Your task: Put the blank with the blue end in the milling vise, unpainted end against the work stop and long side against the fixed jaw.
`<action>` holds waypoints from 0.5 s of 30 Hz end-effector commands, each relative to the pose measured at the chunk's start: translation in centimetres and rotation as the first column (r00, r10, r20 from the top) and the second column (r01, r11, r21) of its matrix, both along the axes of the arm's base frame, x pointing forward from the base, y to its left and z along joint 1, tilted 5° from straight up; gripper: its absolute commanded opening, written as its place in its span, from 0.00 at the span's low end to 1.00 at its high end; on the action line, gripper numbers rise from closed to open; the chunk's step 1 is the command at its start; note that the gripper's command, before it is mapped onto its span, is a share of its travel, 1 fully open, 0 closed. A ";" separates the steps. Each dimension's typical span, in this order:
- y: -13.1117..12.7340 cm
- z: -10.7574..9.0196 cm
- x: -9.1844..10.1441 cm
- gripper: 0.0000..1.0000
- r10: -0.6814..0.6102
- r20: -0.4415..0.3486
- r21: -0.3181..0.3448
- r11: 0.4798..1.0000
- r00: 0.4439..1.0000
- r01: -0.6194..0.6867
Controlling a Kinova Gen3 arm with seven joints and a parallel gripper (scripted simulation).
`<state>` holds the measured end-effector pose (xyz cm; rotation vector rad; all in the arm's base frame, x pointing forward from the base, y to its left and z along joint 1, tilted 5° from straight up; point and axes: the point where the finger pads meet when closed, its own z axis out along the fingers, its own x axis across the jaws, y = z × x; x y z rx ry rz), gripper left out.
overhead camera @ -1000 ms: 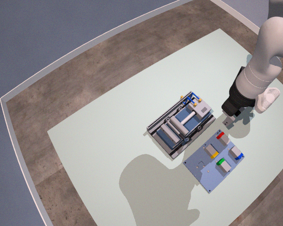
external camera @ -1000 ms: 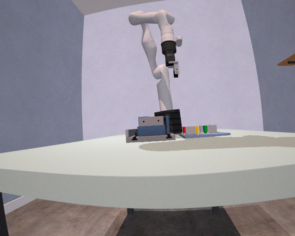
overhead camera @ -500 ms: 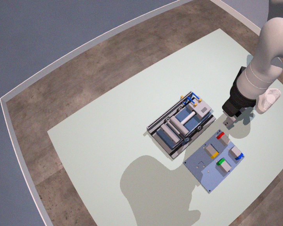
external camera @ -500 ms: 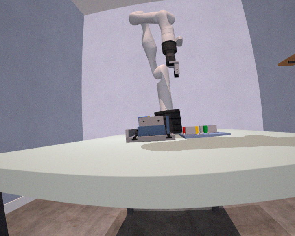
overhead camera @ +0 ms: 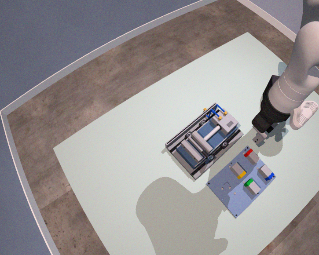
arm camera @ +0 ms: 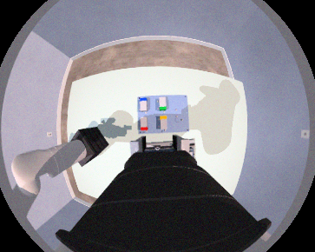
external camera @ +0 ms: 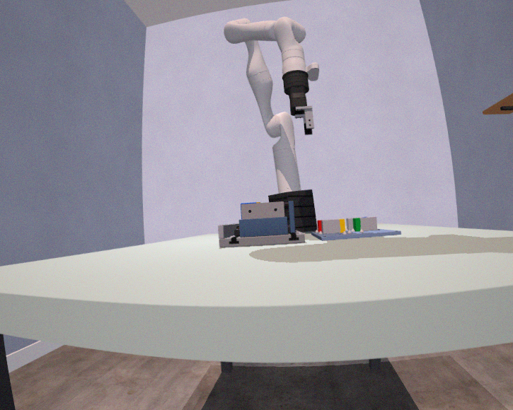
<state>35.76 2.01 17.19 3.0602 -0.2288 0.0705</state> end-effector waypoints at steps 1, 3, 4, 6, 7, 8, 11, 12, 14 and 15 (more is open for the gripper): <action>0.1 0.0 0.0 1.00 0.002 0.001 0.000 1.000 1.000 -0.002; 0.2 0.0 0.0 1.00 0.002 0.001 0.000 1.000 1.000 -0.002; 0.2 0.0 0.0 1.00 0.002 0.001 0.000 1.000 1.000 -0.002; 0.3 0.0 0.0 1.00 0.003 0.001 0.000 1.000 1.000 -0.003; 0.3 0.0 0.0 1.00 0.003 0.001 0.000 1.000 1.000 -0.003; 0.3 0.0 0.0 1.00 0.003 0.001 0.000 1.000 1.000 -0.003; 0.4 0.0 0.0 1.00 0.003 0.001 0.000 1.000 1.000 -0.003; 0.3 0.0 0.0 1.00 0.002 0.001 0.000 1.000 1.000 -0.002; 0.3 0.0 0.0 1.00 0.002 0.001 0.000 1.000 1.000 -0.002; 0.3 0.0 0.0 1.00 0.002 0.001 0.000 1.000 1.000 -0.002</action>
